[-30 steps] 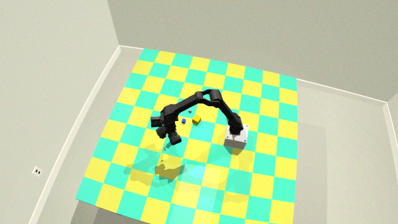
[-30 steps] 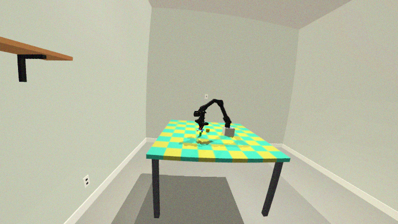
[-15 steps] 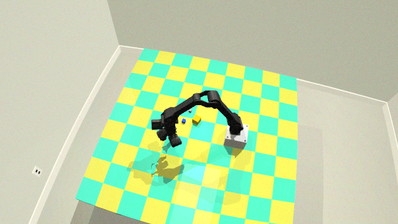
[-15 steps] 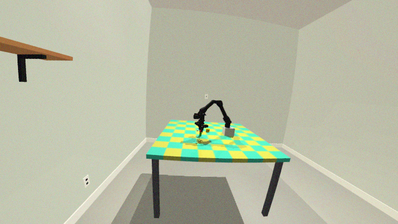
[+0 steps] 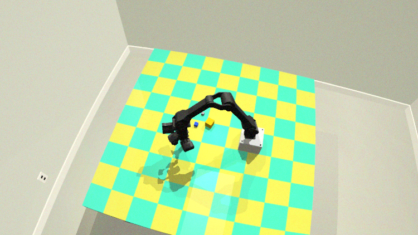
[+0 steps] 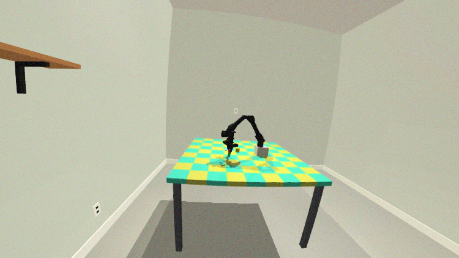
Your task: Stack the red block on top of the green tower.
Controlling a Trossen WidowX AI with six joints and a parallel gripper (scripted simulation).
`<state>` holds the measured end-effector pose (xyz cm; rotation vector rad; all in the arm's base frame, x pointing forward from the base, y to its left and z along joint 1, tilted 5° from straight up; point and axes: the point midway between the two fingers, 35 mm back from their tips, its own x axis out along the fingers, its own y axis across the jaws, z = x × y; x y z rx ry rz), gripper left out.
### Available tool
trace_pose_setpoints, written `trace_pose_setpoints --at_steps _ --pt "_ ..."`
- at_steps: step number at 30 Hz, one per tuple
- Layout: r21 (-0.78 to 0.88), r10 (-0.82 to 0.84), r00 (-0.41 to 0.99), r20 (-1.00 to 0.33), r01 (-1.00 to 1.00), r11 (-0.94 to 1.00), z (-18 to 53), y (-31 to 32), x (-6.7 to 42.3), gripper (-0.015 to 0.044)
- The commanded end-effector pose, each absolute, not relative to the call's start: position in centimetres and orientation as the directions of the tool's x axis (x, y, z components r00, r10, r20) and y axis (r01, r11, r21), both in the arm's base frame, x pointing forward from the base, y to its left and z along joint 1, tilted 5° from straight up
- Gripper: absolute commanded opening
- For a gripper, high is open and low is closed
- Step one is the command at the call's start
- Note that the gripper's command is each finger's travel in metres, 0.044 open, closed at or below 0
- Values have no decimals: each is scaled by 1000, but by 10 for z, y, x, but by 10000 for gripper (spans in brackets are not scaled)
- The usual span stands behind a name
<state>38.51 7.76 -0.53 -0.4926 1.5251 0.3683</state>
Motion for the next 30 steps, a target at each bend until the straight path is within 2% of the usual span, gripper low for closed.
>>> trace_pose_setpoints --at_steps 1,30 --pt "-71 -73 17 -997 -525 848 -8 78 384 0" --pt "-71 -73 17 -997 -525 848 0 78 385 0"
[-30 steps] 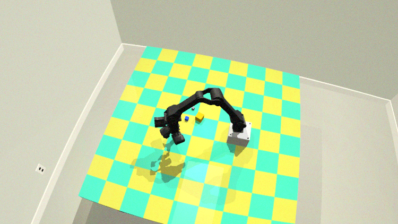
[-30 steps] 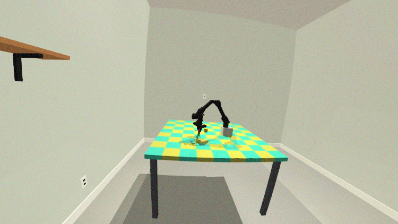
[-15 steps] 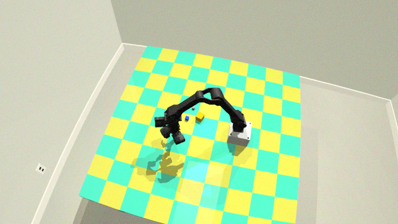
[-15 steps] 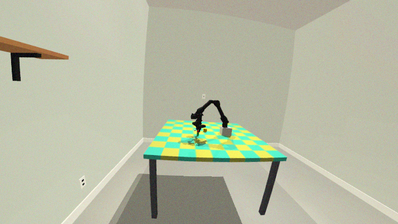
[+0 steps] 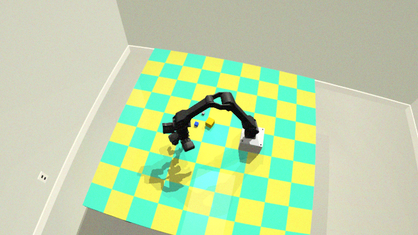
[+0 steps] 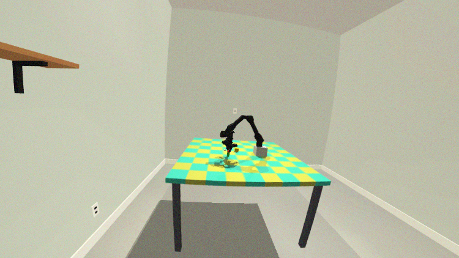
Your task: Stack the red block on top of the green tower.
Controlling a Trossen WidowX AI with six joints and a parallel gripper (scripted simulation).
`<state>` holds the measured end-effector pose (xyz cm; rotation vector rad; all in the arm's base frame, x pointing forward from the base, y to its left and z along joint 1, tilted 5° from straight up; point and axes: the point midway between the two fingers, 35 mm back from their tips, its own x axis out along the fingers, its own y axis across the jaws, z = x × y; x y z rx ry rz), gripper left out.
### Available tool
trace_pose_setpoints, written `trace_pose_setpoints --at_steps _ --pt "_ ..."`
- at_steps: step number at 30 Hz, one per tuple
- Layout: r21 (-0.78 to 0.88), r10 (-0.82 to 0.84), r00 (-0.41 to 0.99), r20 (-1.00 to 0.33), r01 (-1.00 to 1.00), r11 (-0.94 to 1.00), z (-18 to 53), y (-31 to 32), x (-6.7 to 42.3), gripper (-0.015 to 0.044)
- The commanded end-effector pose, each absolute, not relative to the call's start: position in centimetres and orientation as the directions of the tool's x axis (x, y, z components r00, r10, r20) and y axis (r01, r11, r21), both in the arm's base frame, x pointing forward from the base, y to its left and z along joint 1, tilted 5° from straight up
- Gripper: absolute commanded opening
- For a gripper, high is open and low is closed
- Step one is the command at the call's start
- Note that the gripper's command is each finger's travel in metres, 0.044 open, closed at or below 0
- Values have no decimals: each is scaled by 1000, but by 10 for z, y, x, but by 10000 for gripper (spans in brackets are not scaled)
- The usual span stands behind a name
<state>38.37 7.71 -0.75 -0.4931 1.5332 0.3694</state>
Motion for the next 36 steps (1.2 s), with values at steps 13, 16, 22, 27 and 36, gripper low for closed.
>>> trace_pose_setpoints --at_steps 13,16,22,27,36 --pt "-73 -77 15 -997 -522 850 -7 77 384 341" --pt "-73 -77 15 -997 -522 850 -7 77 384 420" --pt "-73 -77 15 -997 -522 850 -7 77 384 440" --pt "-73 -77 15 -997 -522 850 -7 77 384 440" --pt "-73 -77 15 -997 -522 850 -7 77 384 440"
